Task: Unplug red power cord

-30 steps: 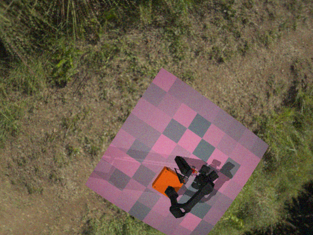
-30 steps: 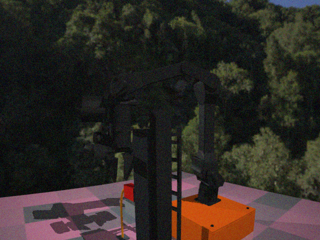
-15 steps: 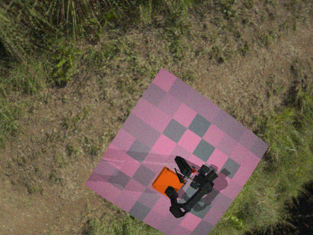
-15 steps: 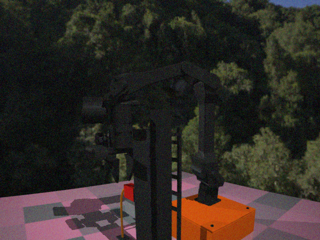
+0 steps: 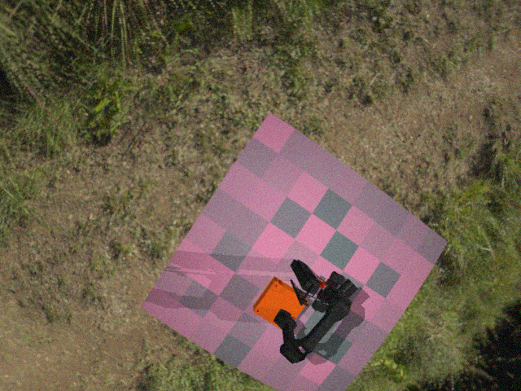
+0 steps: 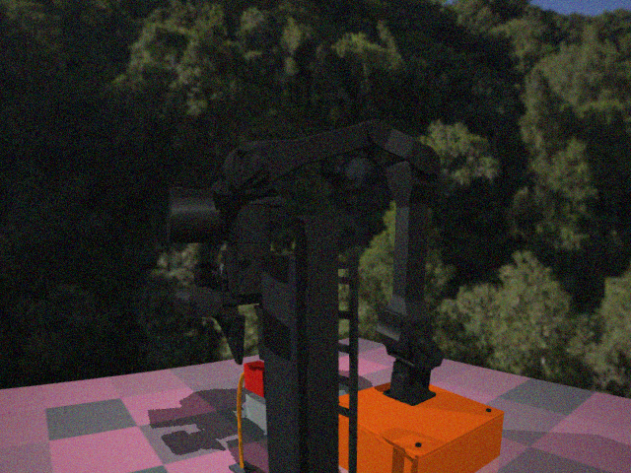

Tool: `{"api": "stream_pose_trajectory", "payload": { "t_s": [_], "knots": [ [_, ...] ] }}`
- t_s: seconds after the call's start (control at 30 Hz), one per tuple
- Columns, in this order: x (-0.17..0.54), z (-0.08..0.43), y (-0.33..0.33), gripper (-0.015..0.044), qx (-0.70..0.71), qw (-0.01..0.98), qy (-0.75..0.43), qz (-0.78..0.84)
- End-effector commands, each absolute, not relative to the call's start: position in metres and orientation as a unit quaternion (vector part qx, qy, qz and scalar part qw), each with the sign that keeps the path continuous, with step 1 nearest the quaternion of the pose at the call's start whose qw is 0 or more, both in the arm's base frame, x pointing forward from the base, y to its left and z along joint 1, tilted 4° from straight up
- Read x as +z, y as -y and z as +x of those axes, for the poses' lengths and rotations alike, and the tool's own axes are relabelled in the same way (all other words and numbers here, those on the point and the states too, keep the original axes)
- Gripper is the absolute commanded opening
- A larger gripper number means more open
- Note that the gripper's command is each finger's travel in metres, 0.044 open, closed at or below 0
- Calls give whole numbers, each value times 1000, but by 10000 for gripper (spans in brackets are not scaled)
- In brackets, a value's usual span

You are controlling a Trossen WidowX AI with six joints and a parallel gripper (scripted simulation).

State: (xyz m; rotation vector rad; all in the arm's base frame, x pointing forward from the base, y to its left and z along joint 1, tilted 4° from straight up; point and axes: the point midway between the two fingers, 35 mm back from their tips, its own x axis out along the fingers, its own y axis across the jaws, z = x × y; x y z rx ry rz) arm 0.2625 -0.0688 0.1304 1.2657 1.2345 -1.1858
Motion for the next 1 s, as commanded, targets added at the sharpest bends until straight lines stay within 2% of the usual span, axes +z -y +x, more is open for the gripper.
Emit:
{"api": "stream_pose_trajectory", "payload": {
  "t_s": [0.0,0.63,0.77,0.97],
  "knots": [
    [130,260,61,160,-487,481,-509,521],
    [118,260,58,160,-487,481,-509,521],
    [120,261,59,55,-487,485,-508,520],
    [120,261,59,15,-487,485,-508,520]
  ]
}}
